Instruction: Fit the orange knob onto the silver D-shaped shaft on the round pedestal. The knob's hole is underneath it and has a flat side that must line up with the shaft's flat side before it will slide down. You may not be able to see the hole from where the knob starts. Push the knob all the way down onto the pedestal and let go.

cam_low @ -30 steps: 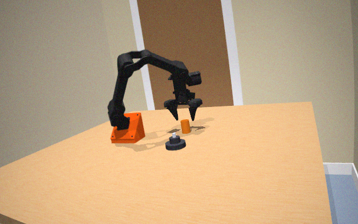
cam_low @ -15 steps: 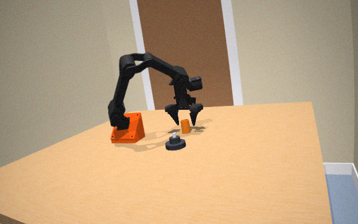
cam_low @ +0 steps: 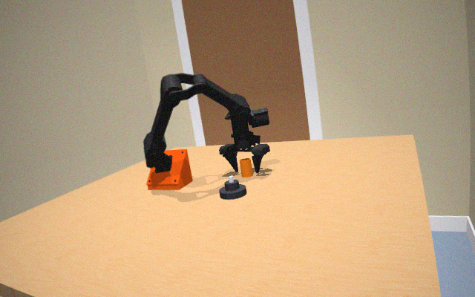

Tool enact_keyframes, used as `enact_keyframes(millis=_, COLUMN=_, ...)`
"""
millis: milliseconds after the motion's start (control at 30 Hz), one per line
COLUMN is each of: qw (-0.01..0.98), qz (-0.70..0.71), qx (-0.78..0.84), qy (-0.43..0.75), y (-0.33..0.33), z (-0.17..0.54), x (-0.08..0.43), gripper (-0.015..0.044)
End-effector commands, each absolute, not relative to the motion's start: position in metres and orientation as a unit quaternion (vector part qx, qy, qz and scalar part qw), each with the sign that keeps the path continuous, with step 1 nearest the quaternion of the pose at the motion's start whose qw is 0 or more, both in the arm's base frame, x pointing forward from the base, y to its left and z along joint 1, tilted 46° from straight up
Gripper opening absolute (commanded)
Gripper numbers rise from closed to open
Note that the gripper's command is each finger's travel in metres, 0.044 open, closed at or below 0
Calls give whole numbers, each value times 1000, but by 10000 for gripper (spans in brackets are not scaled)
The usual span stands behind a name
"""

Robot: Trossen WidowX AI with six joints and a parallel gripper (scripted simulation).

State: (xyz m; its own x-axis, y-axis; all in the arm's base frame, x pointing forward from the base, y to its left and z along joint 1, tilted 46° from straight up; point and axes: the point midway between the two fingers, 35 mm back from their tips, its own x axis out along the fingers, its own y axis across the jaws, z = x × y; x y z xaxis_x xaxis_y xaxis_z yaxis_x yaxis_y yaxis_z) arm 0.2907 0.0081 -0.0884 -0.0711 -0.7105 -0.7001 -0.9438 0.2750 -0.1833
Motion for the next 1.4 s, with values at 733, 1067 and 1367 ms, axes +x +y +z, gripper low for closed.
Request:
enact_keyframes(millis=733, qw=356, qz=164, qx=-581, qy=713, y=17, z=-81, x=294, gripper=0)
enact_keyframes(millis=1067, qw=357, qz=166, qx=-581, qy=712, y=39, z=-62, x=301, gripper=0)
enact_keyframes(millis=1367, qw=358, qz=166, qx=-581, qy=712, y=60, z=-44, x=305, gripper=0)
